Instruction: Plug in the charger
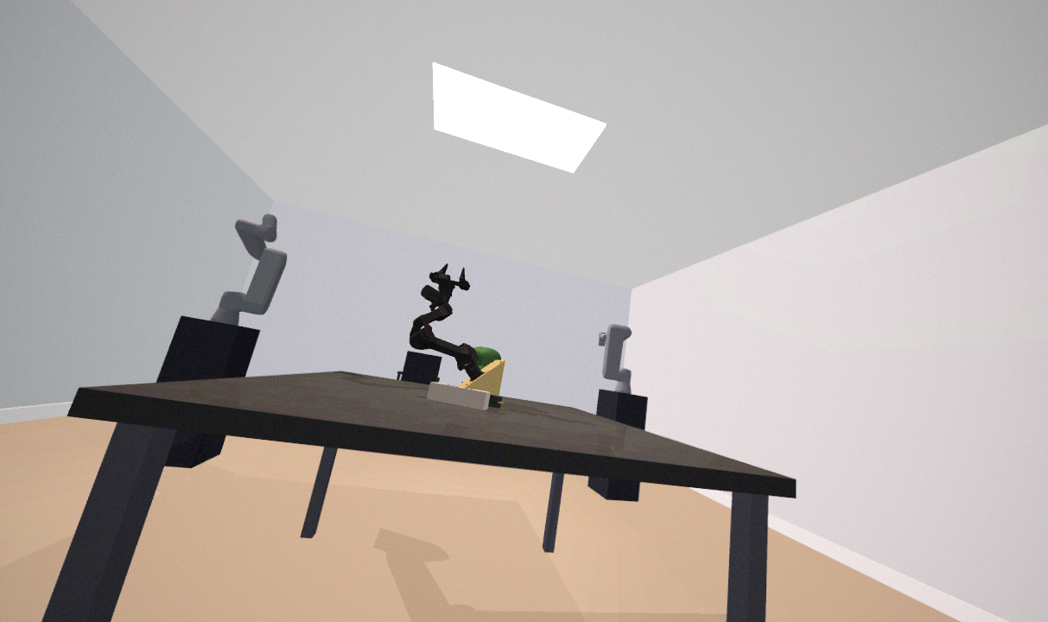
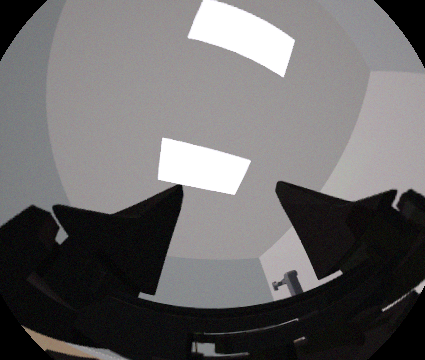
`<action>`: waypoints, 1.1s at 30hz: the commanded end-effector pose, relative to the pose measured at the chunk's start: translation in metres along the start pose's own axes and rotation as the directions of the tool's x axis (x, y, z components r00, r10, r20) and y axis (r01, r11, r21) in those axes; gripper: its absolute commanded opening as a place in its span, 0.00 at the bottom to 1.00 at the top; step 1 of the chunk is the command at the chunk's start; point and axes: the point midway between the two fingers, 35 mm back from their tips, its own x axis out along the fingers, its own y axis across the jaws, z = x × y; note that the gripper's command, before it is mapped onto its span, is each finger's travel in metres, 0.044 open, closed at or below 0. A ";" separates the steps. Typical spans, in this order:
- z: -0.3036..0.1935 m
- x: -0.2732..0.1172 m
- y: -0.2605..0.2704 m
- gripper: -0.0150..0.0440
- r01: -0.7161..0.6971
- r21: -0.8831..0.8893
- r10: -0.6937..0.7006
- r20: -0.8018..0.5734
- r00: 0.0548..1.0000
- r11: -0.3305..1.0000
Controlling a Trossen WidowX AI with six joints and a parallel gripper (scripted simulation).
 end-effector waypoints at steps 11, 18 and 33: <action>-0.021 0.016 -0.036 1.00 0.119 -0.194 -0.127 -0.027 0.992 0.974; -0.030 0.025 -0.067 1.00 0.205 -0.333 -0.225 -0.024 0.974 0.921; -0.039 0.036 -0.147 1.00 0.380 -0.579 -0.464 0.003 0.886 0.722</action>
